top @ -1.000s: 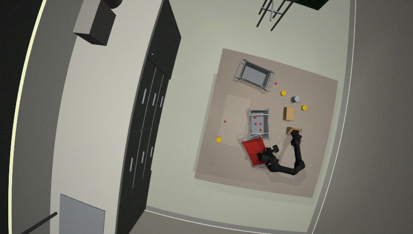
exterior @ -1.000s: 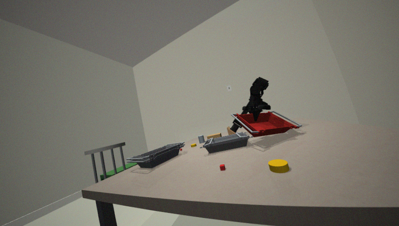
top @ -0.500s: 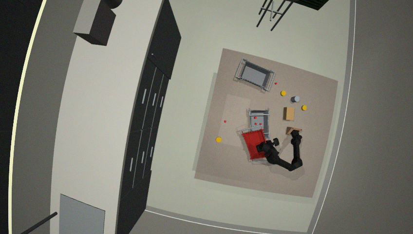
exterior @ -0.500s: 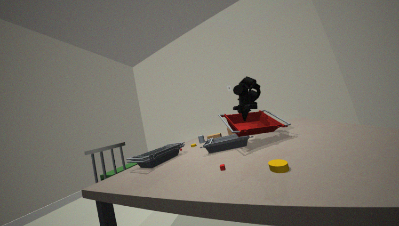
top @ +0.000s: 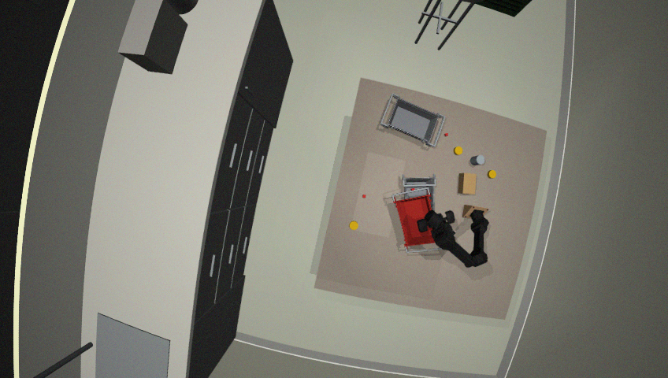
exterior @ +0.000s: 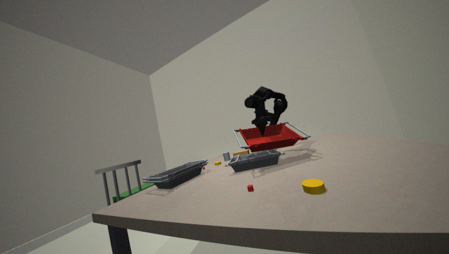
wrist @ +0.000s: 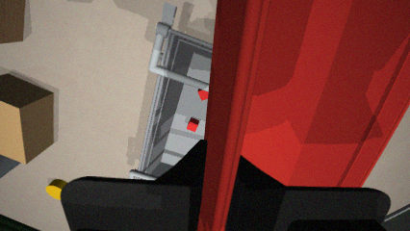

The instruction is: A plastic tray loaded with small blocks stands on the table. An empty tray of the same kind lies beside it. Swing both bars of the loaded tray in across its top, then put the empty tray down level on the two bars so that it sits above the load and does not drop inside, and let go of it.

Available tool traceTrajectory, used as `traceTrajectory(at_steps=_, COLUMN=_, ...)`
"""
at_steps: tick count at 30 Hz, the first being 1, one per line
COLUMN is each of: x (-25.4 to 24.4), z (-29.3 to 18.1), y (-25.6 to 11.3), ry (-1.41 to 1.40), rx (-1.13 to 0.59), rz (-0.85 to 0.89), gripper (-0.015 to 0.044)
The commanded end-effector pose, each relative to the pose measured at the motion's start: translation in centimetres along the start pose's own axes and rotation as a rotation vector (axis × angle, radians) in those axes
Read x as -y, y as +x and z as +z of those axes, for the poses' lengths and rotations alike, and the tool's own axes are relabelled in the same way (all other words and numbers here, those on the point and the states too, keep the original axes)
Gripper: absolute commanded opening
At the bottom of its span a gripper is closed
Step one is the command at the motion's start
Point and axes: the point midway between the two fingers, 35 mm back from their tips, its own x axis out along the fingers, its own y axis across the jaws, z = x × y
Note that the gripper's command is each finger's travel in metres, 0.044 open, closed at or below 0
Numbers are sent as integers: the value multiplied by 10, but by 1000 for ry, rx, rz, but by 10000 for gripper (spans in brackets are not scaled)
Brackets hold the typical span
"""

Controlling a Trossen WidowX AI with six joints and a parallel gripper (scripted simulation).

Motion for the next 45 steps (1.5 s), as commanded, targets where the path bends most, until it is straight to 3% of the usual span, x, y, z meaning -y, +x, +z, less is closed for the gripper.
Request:
traceTrajectory(at_steps=1, x=-10, z=-21, y=-8, ry=29, rx=6, rz=-37, gripper=0)
traceTrajectory(at_steps=16, x=-51, z=-77, y=-15, ry=114, rx=50, rz=-102, gripper=0)
traceTrajectory(at_steps=45, x=-51, z=-78, y=-15, ry=115, rx=51, rz=-103, gripper=0)
